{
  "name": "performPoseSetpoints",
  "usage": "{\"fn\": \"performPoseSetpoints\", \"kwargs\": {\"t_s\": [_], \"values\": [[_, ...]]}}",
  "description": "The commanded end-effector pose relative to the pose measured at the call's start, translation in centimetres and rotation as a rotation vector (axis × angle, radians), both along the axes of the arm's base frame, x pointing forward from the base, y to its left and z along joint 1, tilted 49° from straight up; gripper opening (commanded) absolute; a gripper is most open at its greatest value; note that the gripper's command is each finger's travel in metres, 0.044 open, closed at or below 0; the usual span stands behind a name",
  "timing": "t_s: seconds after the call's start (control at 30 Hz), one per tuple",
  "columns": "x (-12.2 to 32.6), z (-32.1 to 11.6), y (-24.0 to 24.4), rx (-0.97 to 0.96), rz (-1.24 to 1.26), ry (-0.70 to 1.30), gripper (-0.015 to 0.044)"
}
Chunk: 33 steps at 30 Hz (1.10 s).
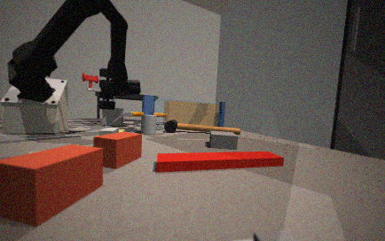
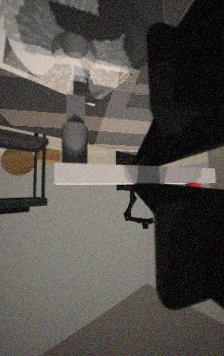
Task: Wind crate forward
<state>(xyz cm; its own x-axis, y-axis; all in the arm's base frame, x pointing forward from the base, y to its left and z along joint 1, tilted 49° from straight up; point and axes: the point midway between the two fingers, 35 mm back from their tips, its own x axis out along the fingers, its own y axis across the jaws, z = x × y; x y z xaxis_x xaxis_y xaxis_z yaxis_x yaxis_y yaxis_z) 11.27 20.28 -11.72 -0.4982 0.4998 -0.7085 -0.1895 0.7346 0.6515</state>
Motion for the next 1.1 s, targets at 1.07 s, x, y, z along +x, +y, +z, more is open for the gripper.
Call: {"fn": "performPoseSetpoints", "kwargs": {"t_s": [1.07], "values": [[0.7,-1.1,-1.8,0.012,-0.003,0.011,0.0000]]}}
